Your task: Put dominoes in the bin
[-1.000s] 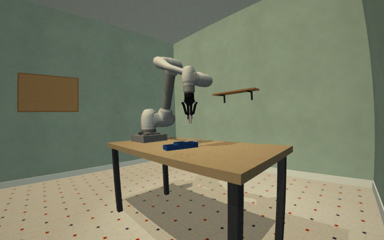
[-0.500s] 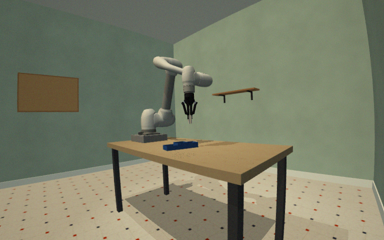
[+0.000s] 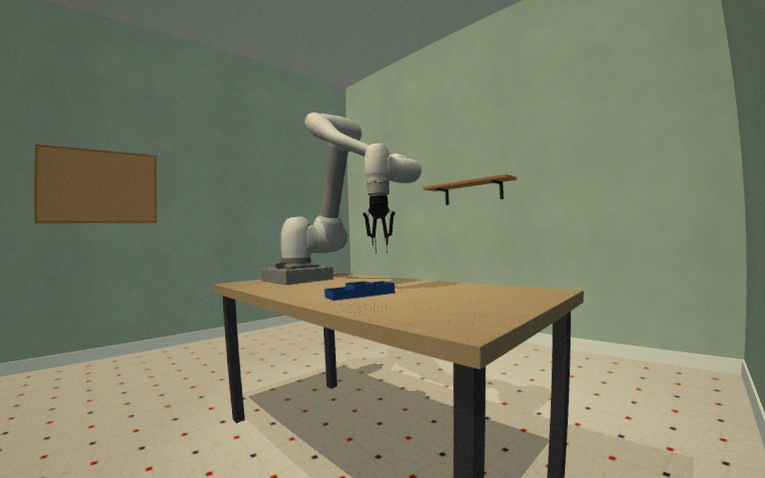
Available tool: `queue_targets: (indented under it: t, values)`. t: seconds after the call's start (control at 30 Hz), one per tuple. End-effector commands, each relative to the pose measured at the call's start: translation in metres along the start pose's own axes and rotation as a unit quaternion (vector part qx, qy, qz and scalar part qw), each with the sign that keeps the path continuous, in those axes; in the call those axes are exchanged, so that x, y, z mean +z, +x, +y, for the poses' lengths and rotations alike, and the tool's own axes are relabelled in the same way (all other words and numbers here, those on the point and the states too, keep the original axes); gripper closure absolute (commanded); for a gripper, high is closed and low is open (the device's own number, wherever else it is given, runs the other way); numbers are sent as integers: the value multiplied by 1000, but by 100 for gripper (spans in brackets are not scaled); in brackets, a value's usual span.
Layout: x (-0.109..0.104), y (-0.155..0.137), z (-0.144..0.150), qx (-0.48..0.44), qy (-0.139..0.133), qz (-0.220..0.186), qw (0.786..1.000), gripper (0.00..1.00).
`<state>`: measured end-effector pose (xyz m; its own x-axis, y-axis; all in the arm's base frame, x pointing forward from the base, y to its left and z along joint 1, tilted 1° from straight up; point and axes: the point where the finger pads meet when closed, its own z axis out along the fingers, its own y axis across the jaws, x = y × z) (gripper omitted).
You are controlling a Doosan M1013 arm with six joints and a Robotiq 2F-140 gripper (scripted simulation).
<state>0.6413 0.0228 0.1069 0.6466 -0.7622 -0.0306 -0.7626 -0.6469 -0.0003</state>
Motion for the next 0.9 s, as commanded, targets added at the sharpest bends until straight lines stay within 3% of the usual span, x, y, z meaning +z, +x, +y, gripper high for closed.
queue_targets:
  t: [0.0, 0.1, 0.17, 0.57, 0.87]
  values:
    - [19, -35, 1, 78, 1, 5, 997, 75]
    - [32, -56, 1, 127, 1, 8, 992, 75]
    - [32, -56, 1, 127, 1, 8, 992, 75]
    - [81, -143, 4, 129, 1, 8, 992, 75]
    - [81, -148, 5, 129, 1, 8, 992, 75]
